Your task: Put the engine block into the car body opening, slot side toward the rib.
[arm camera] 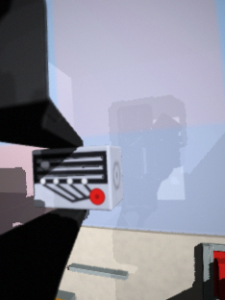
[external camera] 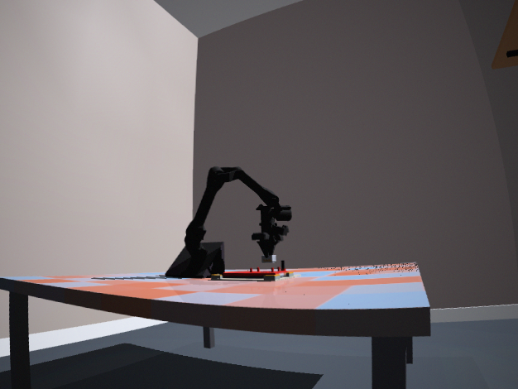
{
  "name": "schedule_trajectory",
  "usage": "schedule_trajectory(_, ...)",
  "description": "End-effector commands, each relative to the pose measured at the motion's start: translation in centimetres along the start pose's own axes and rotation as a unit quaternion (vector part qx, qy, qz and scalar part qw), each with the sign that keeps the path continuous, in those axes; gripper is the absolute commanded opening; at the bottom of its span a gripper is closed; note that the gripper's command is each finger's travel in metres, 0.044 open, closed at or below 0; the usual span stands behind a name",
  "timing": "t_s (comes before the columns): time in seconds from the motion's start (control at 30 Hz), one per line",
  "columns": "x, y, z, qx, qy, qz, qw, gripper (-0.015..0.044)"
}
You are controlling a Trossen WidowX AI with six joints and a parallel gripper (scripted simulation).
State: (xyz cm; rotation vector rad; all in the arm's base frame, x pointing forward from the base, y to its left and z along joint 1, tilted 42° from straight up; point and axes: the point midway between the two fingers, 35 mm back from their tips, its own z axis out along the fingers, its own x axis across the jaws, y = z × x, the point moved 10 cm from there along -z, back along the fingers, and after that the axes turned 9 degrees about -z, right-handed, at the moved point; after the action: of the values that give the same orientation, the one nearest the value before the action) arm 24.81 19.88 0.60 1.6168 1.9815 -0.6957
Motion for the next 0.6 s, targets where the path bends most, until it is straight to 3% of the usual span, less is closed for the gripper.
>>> schedule_trajectory(0.0, -0.1, 0.1, -1.3, -0.002, 0.005, 0.004, 1.000, 0.0000)
schedule_trajectory(0.57, -0.6, -0.4, -6.7, -0.001, 0.004, 0.004, 1.000, 0.0000)
